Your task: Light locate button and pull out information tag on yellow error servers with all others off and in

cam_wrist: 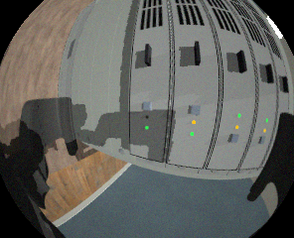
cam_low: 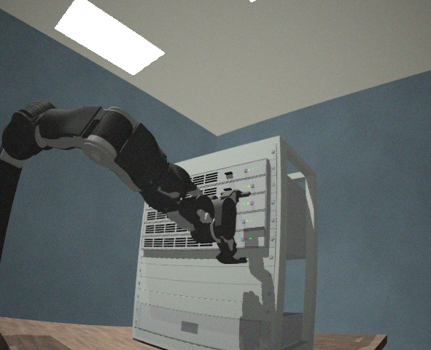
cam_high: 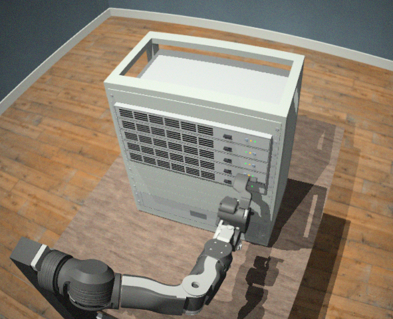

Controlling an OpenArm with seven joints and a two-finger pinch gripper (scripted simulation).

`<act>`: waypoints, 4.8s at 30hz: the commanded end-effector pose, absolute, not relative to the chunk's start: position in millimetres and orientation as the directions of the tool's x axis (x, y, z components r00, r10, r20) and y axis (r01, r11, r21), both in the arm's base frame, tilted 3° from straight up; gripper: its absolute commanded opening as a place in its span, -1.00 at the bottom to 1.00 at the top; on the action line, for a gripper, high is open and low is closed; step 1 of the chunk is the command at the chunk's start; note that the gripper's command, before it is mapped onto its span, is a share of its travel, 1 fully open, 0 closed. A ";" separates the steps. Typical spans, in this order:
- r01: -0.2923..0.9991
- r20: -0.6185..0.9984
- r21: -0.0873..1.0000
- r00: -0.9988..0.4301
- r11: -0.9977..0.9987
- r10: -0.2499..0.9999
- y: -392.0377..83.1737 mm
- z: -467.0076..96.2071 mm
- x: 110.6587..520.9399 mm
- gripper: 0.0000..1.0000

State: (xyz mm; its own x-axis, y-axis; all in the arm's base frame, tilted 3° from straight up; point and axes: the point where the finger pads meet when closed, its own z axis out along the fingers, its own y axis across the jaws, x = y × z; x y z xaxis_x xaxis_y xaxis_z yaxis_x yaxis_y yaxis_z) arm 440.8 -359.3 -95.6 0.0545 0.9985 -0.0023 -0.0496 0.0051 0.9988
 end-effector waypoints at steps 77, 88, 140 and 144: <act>-0.046 -0.001 0.999 0.052 0.004 0.999 -357.0 -52.1 439.8 1.00; -0.046 -0.001 0.999 0.052 0.004 0.999 -357.0 -52.1 439.8 1.00; -0.046 -0.002 0.999 0.051 0.004 0.999 -357.5 -6.6 437.2 1.00; -0.046 -0.002 0.999 0.051 0.004 0.999 -357.5 -6.6 437.2 1.00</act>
